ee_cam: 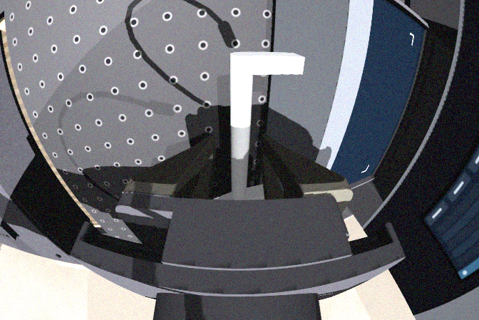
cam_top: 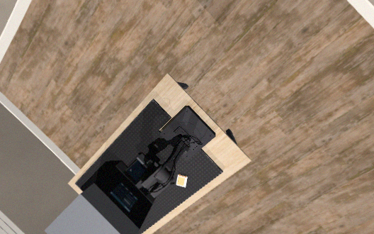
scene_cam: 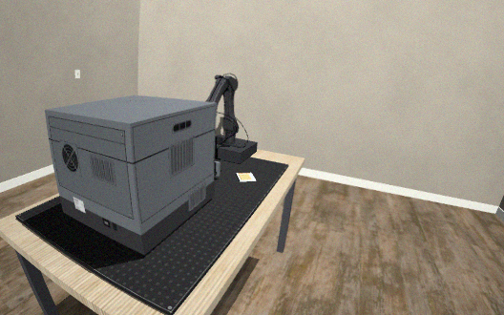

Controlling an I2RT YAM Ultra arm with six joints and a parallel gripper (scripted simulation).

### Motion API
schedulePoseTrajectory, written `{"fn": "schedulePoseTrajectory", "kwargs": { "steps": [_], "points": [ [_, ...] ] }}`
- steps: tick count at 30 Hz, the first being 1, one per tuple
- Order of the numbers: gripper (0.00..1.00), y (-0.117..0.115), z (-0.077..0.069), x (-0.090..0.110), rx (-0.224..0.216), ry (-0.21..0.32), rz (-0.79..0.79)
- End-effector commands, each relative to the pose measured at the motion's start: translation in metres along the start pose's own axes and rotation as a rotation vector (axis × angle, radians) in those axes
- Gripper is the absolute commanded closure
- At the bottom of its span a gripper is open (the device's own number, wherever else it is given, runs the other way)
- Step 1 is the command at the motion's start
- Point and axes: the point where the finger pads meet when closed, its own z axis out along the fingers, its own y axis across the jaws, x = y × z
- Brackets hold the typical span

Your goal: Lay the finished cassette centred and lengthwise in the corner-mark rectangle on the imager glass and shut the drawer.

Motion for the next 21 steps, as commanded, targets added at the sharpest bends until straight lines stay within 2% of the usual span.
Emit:
{"fn": "schedulePoseTrajectory", "kwargs": {
  "steps": [1, 3, 4, 5, 6, 21],
  "points": [
    [0.65, -0.005, -0.003, -0.001, 0.019, -0.004, 0.007],
    [0.65, -0.005, -0.003, -0.001, 0.019, -0.004, 0.007],
    [1.0, -0.005, -0.003, -0.001, 0.019, -0.004, 0.007],
    [1.0, -0.005, -0.003, -0.001, 0.019, -0.004, 0.007],
    [1.0, 0.005, 0.003, -0.005, -0.009, -0.016, 0.007],
    [1.0, 0.005, 0.004, -0.005, -0.012, -0.016, 0.007]
  ]
}}
